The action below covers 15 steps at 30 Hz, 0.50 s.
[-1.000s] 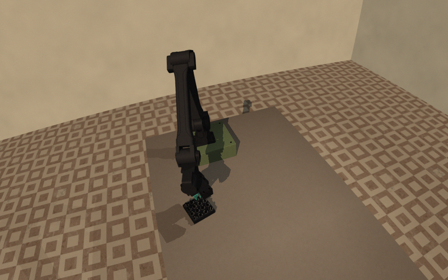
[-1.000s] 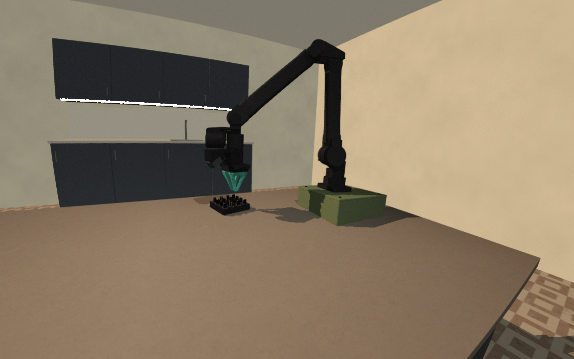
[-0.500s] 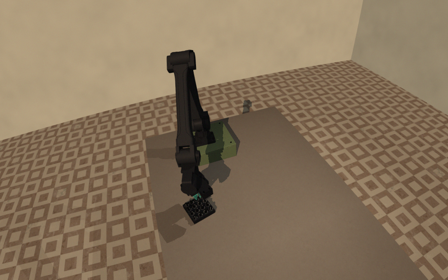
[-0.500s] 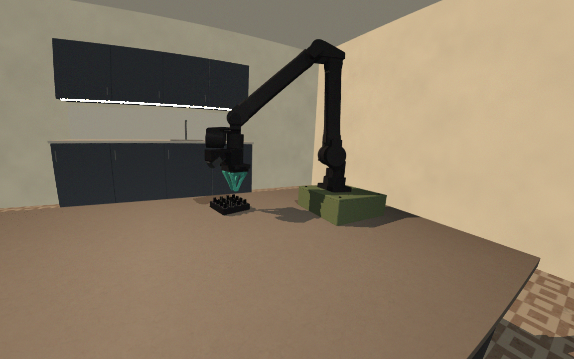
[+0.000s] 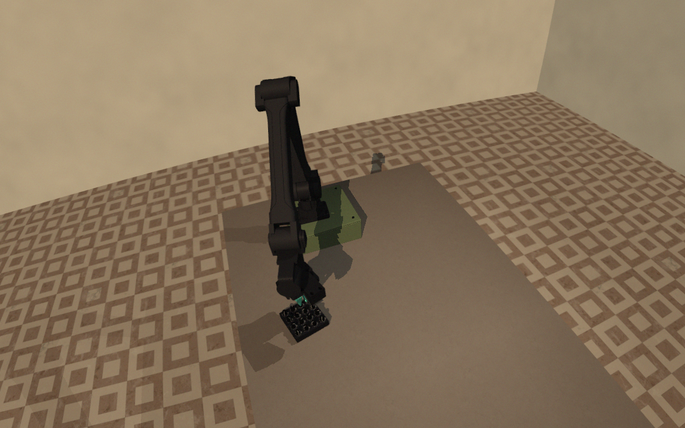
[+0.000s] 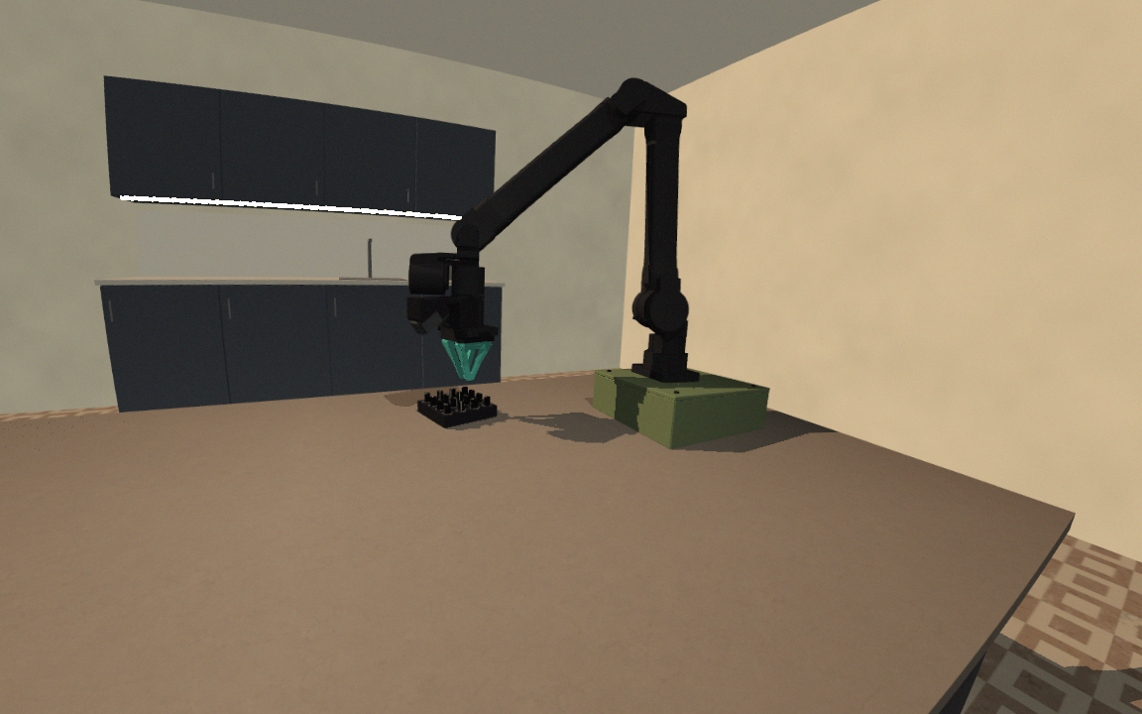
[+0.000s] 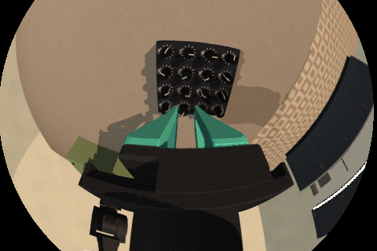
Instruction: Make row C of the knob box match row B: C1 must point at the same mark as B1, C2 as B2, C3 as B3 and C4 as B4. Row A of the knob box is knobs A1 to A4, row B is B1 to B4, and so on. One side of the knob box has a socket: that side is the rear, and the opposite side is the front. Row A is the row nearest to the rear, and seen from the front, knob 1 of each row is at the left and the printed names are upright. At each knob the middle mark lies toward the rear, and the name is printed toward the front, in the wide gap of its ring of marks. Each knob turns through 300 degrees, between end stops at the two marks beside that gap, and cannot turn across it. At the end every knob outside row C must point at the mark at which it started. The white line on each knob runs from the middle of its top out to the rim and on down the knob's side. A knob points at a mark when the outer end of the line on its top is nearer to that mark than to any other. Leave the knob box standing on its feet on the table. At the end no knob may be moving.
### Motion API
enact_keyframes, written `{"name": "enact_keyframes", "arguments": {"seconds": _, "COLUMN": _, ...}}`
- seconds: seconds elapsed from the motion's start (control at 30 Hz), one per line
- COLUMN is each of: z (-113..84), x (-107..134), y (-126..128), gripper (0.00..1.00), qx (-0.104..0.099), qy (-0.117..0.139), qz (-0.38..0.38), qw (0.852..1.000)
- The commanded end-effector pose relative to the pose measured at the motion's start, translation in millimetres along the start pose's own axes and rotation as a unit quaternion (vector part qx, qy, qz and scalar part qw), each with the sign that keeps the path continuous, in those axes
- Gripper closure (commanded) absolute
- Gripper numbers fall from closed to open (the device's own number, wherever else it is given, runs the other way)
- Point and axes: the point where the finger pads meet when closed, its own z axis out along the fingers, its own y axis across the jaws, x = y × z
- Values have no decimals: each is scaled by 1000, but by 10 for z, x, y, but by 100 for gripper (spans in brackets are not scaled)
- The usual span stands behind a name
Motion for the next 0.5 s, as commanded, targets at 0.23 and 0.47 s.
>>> {"name": "enact_keyframes", "arguments": {"seconds": 0.23, "z": -80, "x": -126, "y": -24, "gripper": 81, "qx": 3, "qy": -6, "qz": -1, "qw": 1000}}
{"name": "enact_keyframes", "arguments": {"seconds": 0.47, "z": -99, "x": -139, "y": -35, "gripper": 81, "qx": 4, "qy": -8, "qz": 10, "qw": 1000}}
